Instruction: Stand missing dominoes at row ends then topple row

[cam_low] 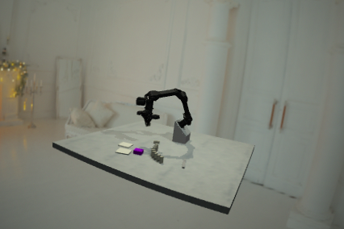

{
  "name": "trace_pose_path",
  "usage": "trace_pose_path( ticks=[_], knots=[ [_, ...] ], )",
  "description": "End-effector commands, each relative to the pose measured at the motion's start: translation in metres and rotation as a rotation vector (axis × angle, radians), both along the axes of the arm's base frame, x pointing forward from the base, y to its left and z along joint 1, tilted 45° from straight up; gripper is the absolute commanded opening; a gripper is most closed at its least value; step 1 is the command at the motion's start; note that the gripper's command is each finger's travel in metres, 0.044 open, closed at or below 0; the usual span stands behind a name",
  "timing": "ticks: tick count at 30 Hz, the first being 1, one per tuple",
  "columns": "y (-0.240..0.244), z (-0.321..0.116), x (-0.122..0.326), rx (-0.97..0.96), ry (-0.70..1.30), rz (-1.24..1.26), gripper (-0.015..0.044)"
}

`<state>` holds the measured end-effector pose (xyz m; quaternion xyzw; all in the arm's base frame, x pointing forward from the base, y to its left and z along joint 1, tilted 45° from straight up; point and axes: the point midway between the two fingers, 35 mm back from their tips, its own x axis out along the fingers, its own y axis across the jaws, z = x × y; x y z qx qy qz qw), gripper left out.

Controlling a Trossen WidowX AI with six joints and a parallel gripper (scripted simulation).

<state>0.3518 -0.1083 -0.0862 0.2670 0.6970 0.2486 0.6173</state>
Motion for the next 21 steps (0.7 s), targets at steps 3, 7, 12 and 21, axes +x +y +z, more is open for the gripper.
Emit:
trace_pose_path(
  ticks=[3, 7, 12, 21],
  knots=[
    [-0.020, -0.029, 0.005, -0.066, 0.477, -0.489, 0.0023],
    [-0.020, -0.029, 0.005, -0.066, 0.477, -0.489, 0.0023],
    [-0.020, -0.029, 0.005, -0.066, 0.477, -0.489, 0.0023],
    [-0.017, -0.054, 0.005, -0.154, 0.429, -0.499, 0.0023]
  ],
)
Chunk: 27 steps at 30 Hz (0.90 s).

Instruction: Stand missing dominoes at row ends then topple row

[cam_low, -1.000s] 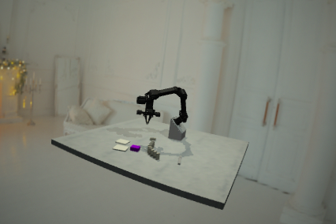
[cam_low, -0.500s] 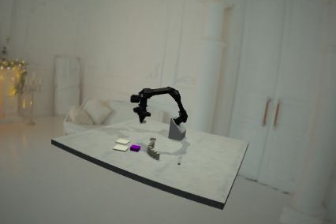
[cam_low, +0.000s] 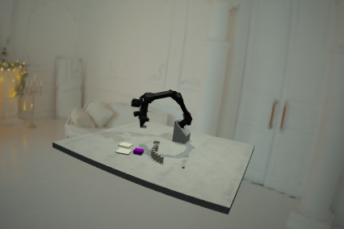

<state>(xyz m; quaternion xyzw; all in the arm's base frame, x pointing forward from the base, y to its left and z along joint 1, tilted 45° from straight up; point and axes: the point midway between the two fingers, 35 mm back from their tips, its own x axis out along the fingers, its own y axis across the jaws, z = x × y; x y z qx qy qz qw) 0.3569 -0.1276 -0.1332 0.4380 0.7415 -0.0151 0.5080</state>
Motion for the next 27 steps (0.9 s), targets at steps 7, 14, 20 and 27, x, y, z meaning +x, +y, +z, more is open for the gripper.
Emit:
trace_pose_path(
  ticks=[7, 14, 20, 27],
  knots=[
    [0.005, -0.031, 0.001, -0.136, -0.035, 0.008, 0.0023],
    [0.008, -0.051, 0.002, -0.236, -0.073, 0.004, 0.0023],
    [0.010, -0.066, 0.003, -0.319, -0.109, -0.007, 0.0023],
    [0.012, -0.079, 0.004, -0.414, -0.158, -0.029, 0.0023]
  ],
)
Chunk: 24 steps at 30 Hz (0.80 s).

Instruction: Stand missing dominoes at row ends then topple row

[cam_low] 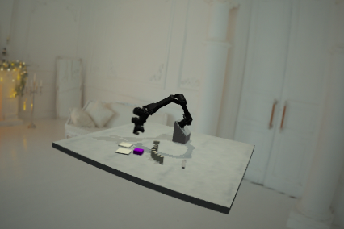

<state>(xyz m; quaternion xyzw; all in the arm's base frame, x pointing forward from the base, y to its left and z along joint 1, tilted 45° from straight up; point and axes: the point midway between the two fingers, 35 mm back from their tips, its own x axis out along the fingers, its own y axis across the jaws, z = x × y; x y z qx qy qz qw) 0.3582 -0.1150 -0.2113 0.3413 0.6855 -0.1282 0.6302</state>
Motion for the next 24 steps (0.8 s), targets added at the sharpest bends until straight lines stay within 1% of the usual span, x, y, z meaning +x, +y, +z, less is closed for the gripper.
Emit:
trace_pose_path(
  ticks=[1, 13, 24],
  knots=[
    [0.000, -0.002, 0.002, -0.049, -0.031, -0.014, 0.0023],
    [0.004, -0.014, 0.003, -0.196, -0.138, -0.064, 0.0023],
    [0.009, -0.013, 0.001, -0.313, -0.255, -0.129, 0.0023]
  ],
)
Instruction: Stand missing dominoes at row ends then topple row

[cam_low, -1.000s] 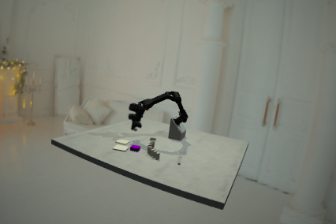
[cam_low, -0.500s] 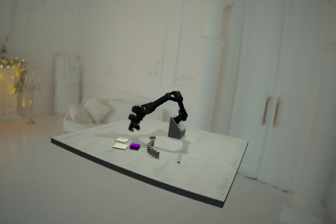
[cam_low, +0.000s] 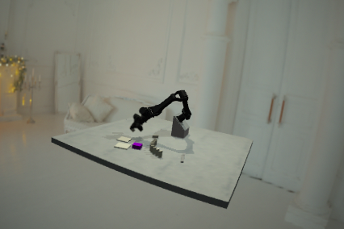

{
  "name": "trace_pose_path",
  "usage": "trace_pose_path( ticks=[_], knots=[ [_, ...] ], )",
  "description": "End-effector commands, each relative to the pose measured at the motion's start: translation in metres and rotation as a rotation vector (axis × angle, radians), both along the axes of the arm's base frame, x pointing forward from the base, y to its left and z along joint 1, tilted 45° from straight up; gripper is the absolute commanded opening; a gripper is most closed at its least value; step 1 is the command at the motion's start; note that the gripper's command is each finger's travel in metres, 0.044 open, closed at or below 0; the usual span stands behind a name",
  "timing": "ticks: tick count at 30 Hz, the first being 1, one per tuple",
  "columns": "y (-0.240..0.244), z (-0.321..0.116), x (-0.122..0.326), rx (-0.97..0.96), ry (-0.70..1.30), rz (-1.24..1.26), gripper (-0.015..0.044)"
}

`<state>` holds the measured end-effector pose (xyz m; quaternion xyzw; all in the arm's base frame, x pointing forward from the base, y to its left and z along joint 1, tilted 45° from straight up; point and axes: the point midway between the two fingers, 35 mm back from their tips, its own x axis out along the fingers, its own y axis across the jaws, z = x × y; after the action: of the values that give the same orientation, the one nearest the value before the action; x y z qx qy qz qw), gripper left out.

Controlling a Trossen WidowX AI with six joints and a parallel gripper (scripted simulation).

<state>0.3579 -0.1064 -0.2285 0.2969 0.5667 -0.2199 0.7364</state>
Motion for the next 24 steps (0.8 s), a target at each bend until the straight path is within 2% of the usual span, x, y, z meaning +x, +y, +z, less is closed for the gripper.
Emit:
trace_pose_path(
  ticks=[1, 24],
  knots=[
    [0.000, 0.005, 0.002, -0.036, -0.045, -0.024, 0.0023],
    [0.011, 0.043, -0.013, -0.199, -0.317, -0.151, 0.0023]
  ],
)
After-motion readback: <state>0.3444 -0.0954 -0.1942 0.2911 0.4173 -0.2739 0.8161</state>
